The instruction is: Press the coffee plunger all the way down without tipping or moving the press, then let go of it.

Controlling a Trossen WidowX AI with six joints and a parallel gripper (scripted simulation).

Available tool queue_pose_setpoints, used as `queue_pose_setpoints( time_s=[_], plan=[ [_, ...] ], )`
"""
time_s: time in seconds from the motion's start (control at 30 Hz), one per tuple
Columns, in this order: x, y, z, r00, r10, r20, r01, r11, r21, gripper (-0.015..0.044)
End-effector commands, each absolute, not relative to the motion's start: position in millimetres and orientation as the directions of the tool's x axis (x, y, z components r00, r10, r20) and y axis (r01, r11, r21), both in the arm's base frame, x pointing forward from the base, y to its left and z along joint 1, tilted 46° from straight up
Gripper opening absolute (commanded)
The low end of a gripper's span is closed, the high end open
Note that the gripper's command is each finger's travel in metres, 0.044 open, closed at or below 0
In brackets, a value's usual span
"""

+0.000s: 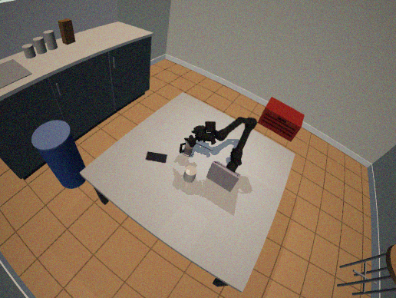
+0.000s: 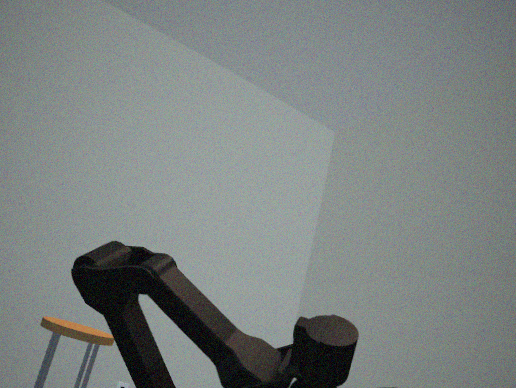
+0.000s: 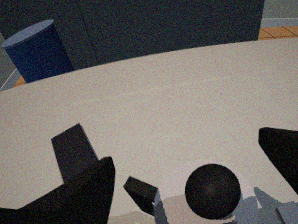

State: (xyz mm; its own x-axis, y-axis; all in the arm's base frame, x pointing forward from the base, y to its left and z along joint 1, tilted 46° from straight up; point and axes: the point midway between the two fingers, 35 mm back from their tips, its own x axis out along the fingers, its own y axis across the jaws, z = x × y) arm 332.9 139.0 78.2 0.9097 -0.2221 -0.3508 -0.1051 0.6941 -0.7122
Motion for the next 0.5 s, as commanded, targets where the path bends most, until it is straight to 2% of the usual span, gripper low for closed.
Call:
queue_pose_setpoints(
  time_s=[0.0, 0.1, 0.47],
  plan=[
    [325, 161, 106, 0.913, -0.217, -0.345, -0.101, 0.7, -0.707, 0.044],
    [312, 178, 131, 0.914, -0.22, -0.342, -0.097, 0.701, -0.707, 0.044],
    [310, 179, 132, 0.914, -0.22, -0.342, -0.096, 0.701, -0.707, 0.044]
  ],
)
